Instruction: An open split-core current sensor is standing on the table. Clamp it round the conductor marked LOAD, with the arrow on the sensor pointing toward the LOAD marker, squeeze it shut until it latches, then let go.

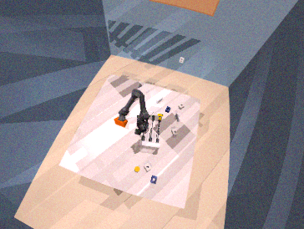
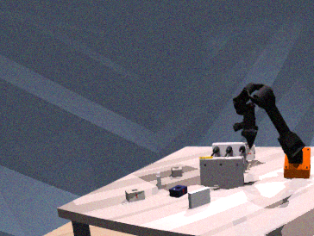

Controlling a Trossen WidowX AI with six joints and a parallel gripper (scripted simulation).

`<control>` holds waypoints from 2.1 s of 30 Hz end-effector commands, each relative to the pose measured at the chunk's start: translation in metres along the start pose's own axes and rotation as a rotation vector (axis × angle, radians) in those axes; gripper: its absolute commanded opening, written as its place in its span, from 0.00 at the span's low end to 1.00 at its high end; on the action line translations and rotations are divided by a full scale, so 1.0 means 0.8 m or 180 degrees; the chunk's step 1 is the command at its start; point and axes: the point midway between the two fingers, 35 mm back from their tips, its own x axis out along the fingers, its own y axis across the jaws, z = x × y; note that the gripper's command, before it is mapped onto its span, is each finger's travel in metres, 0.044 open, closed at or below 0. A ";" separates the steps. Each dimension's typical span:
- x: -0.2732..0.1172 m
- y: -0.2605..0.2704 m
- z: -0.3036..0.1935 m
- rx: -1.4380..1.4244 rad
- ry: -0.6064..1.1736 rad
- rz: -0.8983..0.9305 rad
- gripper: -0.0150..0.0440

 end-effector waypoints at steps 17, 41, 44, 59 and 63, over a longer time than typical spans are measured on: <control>-0.073 0.000 0.019 -0.0661 -0.0112 -0.0064 0.25; -0.066 0.013 0.170 -0.4387 -0.0605 -0.0517 0.25; -0.064 0.019 0.188 -0.4860 -0.0663 -0.0588 0.25; -0.050 0.024 0.207 -0.5255 -0.0710 -0.0652 0.25; -0.042 0.024 0.210 -0.5255 -0.0710 -0.0653 0.25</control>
